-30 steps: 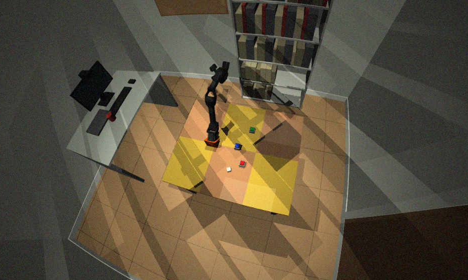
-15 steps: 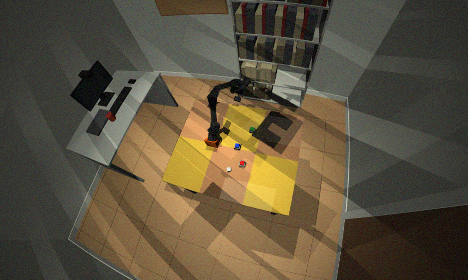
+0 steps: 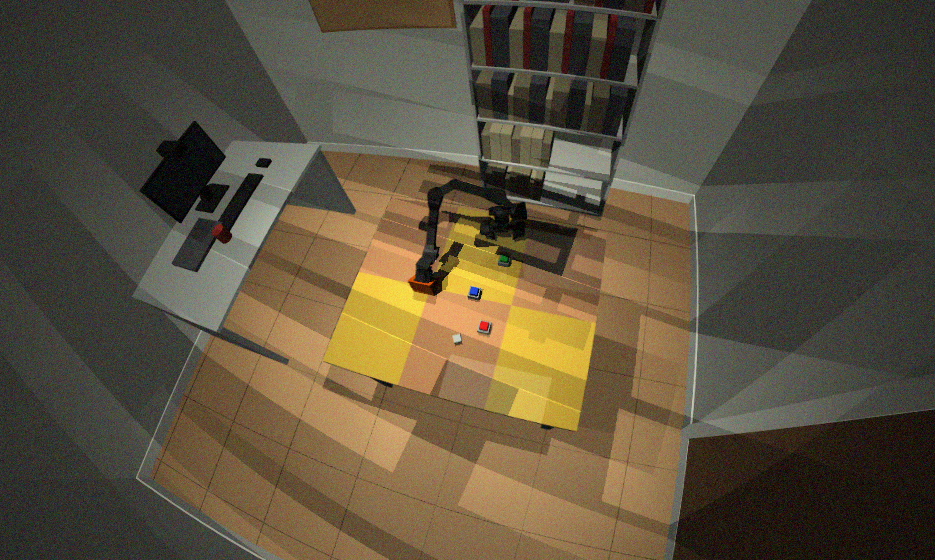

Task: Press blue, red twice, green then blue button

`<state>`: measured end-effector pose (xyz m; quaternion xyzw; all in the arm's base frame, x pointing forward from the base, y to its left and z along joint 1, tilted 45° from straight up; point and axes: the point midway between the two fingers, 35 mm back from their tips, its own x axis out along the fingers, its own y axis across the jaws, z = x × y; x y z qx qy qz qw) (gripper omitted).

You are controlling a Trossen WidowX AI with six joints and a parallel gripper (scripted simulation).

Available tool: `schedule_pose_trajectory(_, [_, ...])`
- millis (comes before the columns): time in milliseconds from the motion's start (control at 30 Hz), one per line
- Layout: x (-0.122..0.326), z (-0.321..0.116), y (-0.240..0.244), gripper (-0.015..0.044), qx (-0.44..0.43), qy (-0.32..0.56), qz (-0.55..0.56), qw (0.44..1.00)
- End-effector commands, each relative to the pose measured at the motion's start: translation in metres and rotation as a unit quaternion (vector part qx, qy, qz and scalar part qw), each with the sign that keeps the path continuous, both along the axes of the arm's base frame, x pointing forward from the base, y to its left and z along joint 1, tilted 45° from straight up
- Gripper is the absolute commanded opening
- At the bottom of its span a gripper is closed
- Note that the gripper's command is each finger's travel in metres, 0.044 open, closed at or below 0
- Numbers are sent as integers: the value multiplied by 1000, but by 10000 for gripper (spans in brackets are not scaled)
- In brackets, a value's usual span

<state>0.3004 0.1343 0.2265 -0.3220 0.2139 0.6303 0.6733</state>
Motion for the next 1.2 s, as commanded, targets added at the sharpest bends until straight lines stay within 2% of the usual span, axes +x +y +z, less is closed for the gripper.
schedule_pose_trajectory(0, [5,-45,-57,400,-10,136,-138,981])
schedule_pose_trajectory(167, [-14,-96,-129,400,1,313,-320,894])
schedule_pose_trajectory(333, [-55,-136,-184,400,36,472,-466,748])
schedule_pose_trajectory(433, [-77,-149,-200,400,56,532,-512,672])
schedule_pose_trajectory(500, [-83,-152,-204,400,62,548,-523,650])
schedule_pose_trajectory(700, [-84,-153,-204,400,63,549,-525,647])
schedule_pose_trajectory(900, [-79,-194,-162,242,64,549,-524,648])
schedule_pose_trajectory(1167, [-79,-196,-160,32,64,549,-524,648])
